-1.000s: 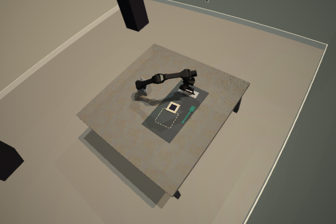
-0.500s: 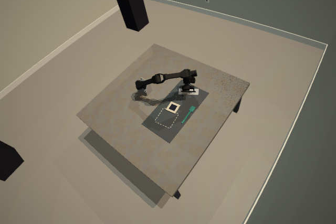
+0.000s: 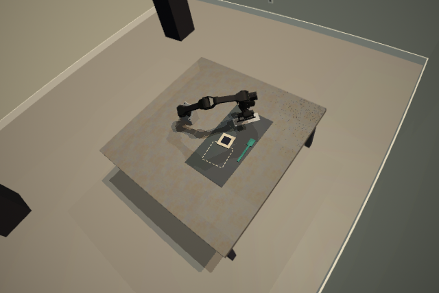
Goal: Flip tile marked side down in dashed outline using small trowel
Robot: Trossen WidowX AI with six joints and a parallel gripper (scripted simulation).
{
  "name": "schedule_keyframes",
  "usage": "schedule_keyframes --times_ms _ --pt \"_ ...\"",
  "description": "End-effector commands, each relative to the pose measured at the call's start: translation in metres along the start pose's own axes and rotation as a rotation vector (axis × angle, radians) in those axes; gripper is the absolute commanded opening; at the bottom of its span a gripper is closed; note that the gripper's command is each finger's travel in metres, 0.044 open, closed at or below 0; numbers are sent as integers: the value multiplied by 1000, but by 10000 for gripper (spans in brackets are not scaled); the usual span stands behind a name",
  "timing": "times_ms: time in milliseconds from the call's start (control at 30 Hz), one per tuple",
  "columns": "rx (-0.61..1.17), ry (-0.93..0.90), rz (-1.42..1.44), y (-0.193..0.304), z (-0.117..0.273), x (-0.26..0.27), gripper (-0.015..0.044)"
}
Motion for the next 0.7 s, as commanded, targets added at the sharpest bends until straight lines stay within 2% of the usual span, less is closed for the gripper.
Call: schedule_keyframes --times_ms 0,133,167,667 --pt "3 3 22 1 0 0 156" --pt "3 3 22 1 0 0 261" --pt "3 3 22 1 0 0 270" --pt "3 3 22 1 0 0 270"
Point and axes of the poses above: the point midway between the two fingers, 35 mm back from their tips, its own z axis back along the fingers, its own x axis across the jaws, y = z × x, the point moved 3 cm from there along z, back along the fingers, and after that the axes turned 15 degrees about -z, right-handed, at the moved point
